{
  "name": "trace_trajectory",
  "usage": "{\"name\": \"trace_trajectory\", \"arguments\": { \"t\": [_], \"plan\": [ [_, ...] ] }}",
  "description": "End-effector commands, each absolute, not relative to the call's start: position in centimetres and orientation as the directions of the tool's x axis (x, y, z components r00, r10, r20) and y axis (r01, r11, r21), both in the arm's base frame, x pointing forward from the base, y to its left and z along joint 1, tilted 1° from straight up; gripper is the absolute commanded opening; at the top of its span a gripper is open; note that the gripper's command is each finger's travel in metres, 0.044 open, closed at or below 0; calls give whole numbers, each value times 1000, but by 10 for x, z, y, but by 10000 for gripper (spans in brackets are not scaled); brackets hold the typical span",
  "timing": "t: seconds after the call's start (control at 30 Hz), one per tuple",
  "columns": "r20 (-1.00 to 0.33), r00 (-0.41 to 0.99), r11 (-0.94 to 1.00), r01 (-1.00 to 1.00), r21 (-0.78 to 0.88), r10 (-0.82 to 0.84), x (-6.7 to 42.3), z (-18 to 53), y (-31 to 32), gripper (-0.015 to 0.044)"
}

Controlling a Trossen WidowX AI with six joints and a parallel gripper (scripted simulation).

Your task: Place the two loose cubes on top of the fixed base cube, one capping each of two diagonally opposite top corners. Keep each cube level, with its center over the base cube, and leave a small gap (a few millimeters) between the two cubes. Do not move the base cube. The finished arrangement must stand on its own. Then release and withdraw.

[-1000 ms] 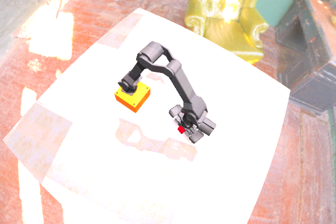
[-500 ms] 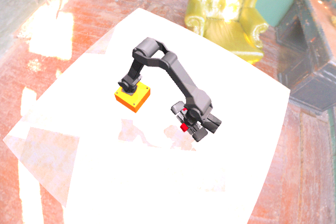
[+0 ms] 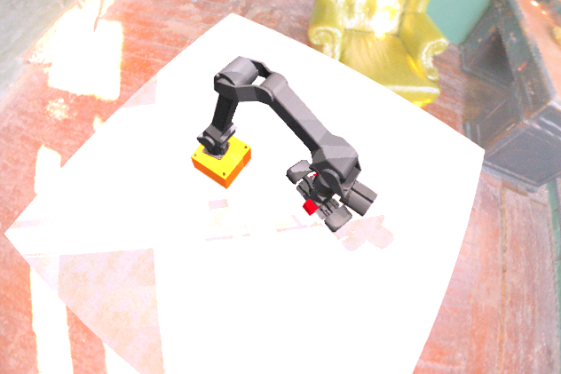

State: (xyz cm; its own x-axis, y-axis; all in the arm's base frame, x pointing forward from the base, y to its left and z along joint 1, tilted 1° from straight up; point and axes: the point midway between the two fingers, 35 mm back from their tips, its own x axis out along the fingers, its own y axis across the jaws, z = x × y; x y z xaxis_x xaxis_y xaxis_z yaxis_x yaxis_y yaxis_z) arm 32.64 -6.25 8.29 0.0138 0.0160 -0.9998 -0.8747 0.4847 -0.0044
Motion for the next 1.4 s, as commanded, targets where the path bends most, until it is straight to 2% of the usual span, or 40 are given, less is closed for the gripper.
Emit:
{"name": "trace_trajectory", "arguments": {
  "t": [0.0,1.0,1.37],
  "plan": [
    [-1000,28,481,-876,-18,12,327,92,-63,105],
    [-999,25,841,-541,4,20,291,82,21,105],
    [-1000,21,865,-501,0,12,286,73,30,105]
  ]
}}
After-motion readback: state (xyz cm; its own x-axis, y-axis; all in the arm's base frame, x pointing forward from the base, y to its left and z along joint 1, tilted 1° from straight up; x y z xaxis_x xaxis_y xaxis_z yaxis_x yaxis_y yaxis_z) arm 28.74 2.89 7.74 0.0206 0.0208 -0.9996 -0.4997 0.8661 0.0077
